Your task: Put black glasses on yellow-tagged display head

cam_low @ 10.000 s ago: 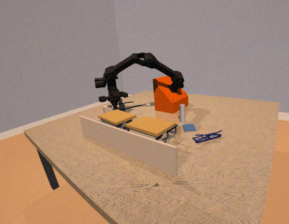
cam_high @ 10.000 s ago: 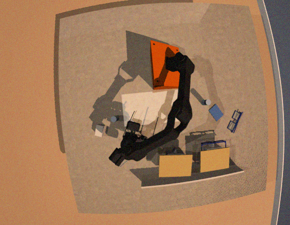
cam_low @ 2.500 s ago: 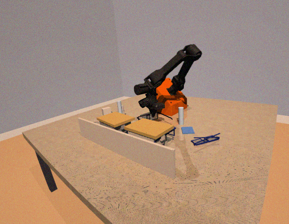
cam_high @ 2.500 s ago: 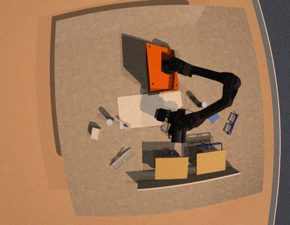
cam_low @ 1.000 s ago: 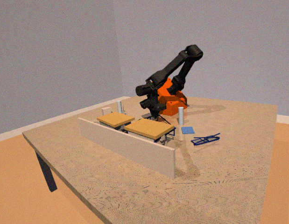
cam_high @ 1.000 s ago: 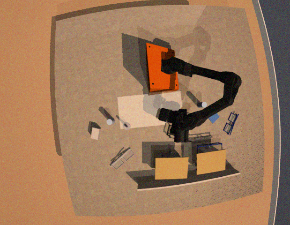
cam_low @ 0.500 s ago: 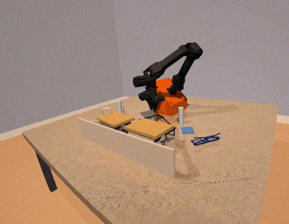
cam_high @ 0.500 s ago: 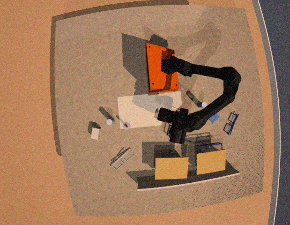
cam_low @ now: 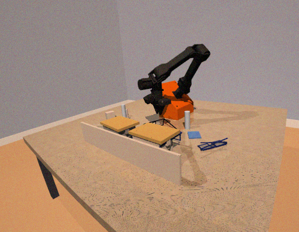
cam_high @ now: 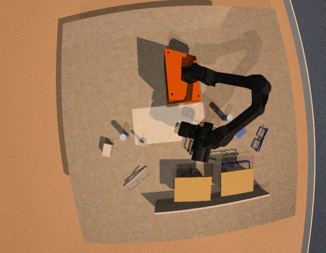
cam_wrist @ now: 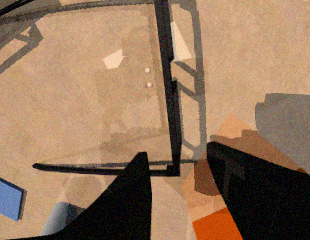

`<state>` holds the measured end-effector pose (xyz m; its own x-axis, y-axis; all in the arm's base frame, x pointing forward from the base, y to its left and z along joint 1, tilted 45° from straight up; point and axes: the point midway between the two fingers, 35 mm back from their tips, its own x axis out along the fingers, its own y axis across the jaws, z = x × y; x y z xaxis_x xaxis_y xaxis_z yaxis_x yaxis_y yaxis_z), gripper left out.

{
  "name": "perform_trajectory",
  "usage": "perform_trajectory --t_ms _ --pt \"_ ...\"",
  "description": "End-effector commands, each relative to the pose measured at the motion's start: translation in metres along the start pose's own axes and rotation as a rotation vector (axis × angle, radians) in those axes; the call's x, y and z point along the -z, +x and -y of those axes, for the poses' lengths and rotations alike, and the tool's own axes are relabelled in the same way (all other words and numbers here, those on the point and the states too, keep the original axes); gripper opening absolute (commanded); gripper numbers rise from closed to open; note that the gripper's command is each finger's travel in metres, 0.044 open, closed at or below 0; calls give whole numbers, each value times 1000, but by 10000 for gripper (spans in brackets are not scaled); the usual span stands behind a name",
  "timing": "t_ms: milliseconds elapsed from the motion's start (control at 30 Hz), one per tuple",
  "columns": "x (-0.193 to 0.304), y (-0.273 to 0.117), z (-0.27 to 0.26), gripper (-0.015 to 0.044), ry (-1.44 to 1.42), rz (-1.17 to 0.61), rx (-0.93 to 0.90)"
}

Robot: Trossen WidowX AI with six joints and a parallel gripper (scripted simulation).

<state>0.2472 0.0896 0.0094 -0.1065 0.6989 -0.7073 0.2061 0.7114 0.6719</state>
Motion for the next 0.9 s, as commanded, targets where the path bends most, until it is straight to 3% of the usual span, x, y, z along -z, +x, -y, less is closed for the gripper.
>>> perform_trajectory --t_ms 0,867 --pt "0 0 0 140 -7 -2 4" --pt "-1 37 0 140 -7 -2 6"
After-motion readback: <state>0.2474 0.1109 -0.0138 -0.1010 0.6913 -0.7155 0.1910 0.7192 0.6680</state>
